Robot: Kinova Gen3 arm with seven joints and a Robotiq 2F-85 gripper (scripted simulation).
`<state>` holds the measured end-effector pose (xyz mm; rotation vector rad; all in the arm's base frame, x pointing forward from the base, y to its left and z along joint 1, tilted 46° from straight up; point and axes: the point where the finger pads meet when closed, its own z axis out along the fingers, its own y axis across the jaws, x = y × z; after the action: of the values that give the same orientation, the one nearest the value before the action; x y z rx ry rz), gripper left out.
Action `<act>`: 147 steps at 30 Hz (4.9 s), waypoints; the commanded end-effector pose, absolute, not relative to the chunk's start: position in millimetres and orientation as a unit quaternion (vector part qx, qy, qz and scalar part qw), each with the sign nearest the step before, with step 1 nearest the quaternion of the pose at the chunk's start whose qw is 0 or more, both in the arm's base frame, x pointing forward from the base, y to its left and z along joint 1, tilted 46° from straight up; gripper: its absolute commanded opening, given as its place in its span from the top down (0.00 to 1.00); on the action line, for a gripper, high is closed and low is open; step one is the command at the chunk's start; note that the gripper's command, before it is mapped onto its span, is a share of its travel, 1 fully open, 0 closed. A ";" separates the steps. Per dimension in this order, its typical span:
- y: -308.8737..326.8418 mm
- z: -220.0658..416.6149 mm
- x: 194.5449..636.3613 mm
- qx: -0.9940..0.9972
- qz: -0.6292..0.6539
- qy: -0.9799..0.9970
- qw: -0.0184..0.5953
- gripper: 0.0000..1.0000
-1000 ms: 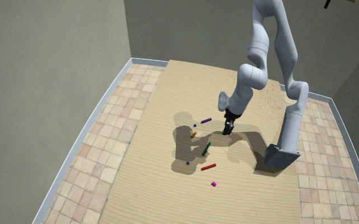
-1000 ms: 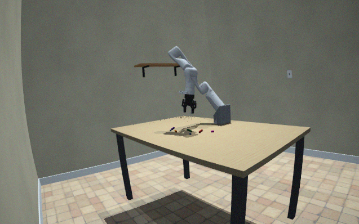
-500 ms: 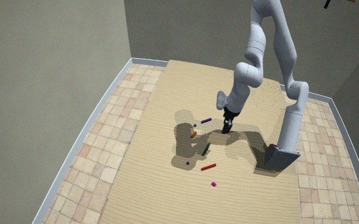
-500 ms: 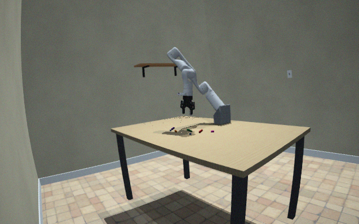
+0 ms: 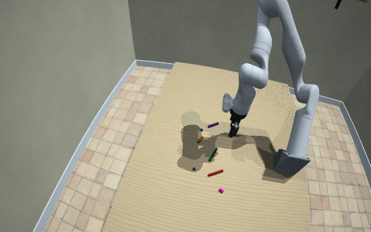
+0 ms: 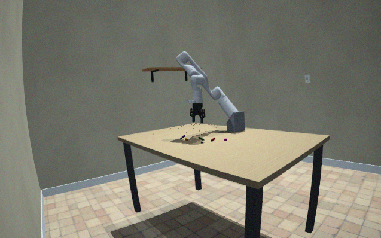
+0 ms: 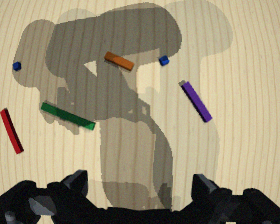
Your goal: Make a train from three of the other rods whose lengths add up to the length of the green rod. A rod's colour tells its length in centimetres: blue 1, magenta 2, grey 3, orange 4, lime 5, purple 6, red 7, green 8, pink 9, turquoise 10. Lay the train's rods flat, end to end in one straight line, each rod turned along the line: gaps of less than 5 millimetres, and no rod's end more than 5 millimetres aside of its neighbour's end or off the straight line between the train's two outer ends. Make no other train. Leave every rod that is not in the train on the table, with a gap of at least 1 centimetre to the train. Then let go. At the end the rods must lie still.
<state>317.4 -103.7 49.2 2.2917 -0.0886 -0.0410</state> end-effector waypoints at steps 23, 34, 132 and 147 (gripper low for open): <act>-122.1 52.8 315.8 0.914 -0.026 -0.043 0.403 0.00; -132.7 54.4 314.4 0.916 -0.031 -0.044 0.397 0.00; -151.8 57.4 310.9 0.920 -0.041 -0.047 0.387 0.00; -151.8 57.4 310.9 0.920 -0.041 -0.047 0.387 0.00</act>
<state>310.5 -152.3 57.3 2.3408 -0.1200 -0.1065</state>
